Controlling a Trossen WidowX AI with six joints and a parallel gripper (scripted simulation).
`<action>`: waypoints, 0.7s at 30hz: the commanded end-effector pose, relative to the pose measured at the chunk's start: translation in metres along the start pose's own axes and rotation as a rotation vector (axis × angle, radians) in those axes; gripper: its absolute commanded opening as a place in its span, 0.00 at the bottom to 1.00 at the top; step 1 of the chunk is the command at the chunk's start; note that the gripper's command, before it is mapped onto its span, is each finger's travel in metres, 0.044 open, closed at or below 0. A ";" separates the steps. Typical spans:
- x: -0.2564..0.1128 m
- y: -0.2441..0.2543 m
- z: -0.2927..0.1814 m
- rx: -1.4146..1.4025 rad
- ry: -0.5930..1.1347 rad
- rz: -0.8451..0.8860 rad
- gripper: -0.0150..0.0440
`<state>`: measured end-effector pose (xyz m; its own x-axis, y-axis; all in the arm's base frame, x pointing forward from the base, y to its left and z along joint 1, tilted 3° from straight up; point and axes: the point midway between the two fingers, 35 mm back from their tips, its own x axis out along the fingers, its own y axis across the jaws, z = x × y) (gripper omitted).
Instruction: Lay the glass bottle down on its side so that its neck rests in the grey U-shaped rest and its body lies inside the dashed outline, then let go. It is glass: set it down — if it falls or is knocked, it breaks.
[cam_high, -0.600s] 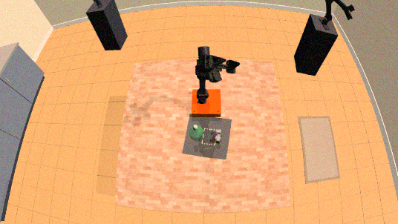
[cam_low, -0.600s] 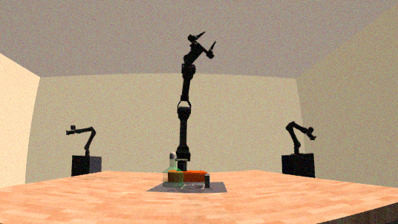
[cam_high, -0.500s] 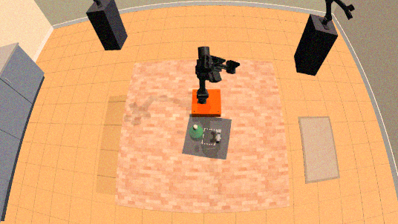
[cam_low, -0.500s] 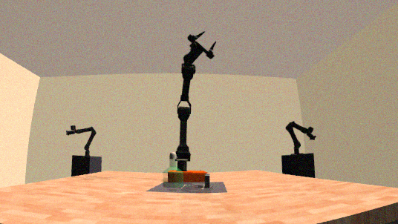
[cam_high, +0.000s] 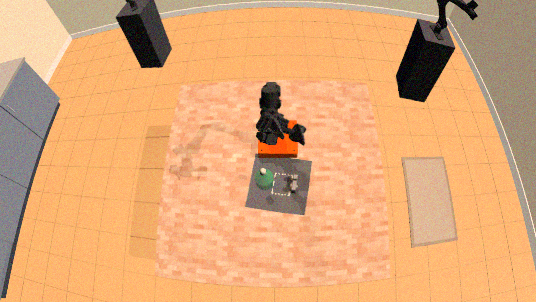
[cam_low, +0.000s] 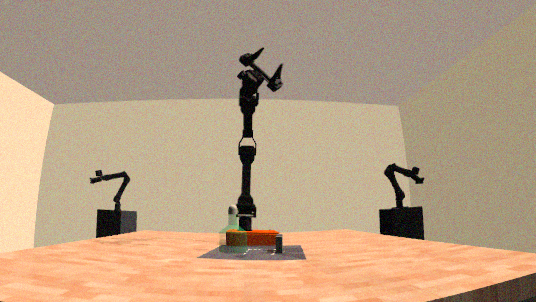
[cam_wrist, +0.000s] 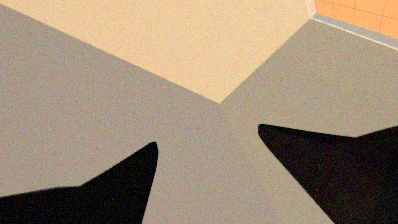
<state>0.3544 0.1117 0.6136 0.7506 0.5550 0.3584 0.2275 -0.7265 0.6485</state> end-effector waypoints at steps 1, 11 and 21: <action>-0.018 -0.018 0.073 -0.096 -0.247 -0.049 1.00; -0.098 -0.072 0.205 -0.254 -0.703 -0.282 1.00; -0.216 -0.141 0.286 -0.340 -1.033 -0.673 1.00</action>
<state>0.3662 -0.0045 0.3043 0.8206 0.1486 -0.5518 0.5695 -0.2924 0.7682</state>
